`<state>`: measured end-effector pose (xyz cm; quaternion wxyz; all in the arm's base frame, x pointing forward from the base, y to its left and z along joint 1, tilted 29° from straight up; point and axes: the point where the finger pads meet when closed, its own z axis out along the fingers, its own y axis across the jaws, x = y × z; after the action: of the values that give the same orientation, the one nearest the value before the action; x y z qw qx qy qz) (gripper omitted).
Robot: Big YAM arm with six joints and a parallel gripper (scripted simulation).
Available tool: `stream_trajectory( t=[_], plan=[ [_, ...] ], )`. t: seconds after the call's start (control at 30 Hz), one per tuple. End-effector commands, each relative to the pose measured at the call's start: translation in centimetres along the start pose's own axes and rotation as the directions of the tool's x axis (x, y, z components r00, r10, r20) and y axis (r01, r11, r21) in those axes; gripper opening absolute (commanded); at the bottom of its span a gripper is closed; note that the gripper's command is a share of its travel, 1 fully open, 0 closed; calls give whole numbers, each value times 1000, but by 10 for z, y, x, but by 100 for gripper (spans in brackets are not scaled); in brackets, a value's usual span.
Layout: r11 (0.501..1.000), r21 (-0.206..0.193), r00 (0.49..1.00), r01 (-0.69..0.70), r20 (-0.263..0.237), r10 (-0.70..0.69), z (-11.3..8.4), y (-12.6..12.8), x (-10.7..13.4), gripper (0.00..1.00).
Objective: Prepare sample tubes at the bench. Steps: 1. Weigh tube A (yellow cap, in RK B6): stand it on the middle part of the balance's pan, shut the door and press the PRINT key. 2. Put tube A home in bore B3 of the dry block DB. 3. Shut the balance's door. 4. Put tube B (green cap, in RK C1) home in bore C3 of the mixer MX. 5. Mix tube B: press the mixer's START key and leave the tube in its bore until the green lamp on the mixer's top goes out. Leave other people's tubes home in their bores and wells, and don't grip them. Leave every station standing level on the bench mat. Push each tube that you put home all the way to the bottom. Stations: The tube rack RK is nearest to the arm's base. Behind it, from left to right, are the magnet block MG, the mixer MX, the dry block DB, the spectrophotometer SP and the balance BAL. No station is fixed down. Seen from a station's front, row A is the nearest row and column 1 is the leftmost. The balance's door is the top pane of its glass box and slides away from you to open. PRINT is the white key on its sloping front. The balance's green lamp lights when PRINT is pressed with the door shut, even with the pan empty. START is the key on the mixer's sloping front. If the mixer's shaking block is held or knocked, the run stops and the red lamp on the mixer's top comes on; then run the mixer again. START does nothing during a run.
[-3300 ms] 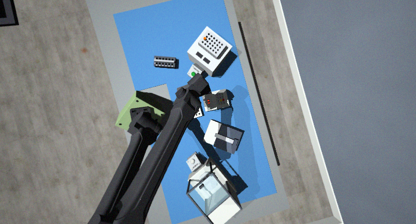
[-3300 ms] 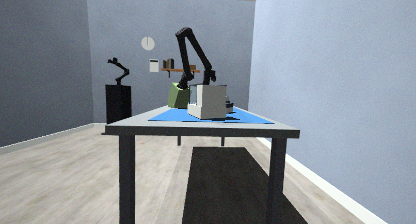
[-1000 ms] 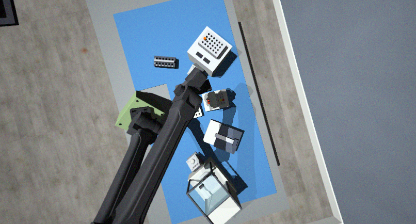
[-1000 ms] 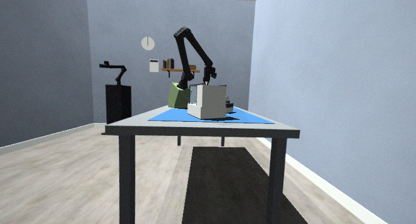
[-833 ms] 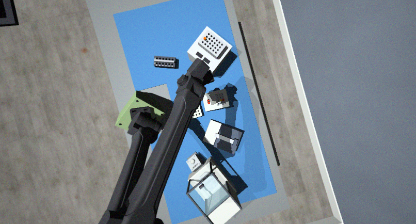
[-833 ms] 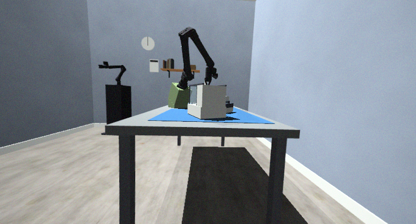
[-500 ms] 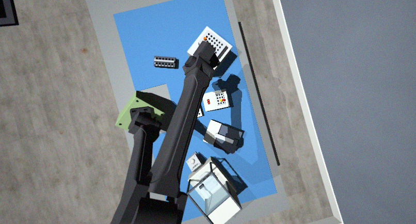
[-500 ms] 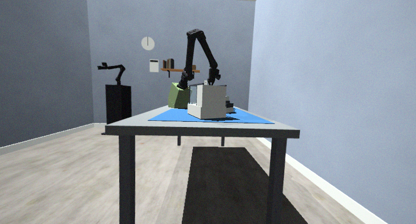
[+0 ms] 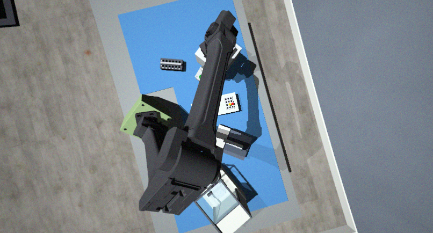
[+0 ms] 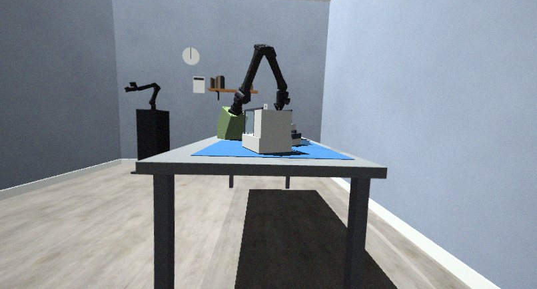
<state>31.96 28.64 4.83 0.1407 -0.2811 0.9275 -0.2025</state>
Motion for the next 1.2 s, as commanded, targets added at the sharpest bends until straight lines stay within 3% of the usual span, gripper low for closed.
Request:
stream_trajectory(
  t=[0.0,0.43,0.53,0.57,0.6,1.17],
  plan=[
    [996,-6,996,88,14,-87,-12,16,-28,9],
    [968,-5,968,250,13,-250,-12,72,-119,9],
    [972,-4,972,236,5,-236,-8,64,-121,9],
    [974,-5,974,224,18,-224,-15,58,-124,9],
    [973,-3,973,232,3,-232,-13,52,-109,9],
    [974,-1,974,226,-7,-226,-8,45,-102,9]
  ],
)
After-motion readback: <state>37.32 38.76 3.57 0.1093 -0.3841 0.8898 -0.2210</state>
